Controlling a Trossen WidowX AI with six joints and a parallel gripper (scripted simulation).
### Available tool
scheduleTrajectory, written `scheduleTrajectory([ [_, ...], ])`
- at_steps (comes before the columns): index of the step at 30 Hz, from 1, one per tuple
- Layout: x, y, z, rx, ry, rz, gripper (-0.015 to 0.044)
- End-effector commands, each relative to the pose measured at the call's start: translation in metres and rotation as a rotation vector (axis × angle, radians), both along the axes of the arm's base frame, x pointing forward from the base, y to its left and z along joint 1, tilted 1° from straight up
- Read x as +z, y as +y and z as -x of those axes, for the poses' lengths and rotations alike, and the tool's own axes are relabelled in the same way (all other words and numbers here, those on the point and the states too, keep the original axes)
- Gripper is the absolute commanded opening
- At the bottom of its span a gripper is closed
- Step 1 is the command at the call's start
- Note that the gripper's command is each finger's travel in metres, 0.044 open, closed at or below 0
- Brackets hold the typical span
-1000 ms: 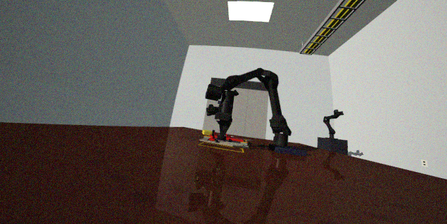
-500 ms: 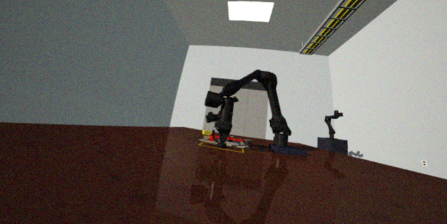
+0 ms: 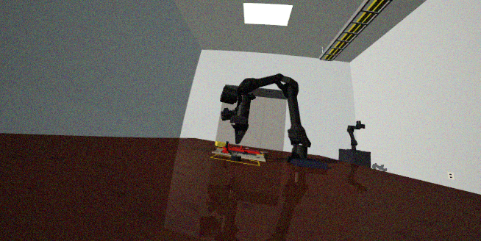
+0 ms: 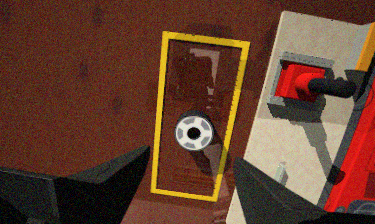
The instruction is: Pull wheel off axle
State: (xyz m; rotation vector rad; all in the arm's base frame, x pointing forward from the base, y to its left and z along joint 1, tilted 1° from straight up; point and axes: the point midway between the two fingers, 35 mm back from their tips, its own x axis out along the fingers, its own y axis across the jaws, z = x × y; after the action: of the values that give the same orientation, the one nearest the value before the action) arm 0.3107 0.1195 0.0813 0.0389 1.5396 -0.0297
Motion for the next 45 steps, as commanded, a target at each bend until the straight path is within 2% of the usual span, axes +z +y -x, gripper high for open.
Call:
scheduleTrajectory([
  [1,0.003,-0.003,0.007,0.0,0.007,0.003,0.0352],
  [4,0.024,-0.014,0.036,-0.003,0.009,0.003,0.0431],
  [8,0.047,-0.03,0.078,-0.005,0.011,0.004,0.044],
  [10,0.05,-0.032,0.086,-0.006,0.012,0.004,0.044],
  [45,0.05,-0.032,0.086,-0.006,0.012,0.004,0.044],
])
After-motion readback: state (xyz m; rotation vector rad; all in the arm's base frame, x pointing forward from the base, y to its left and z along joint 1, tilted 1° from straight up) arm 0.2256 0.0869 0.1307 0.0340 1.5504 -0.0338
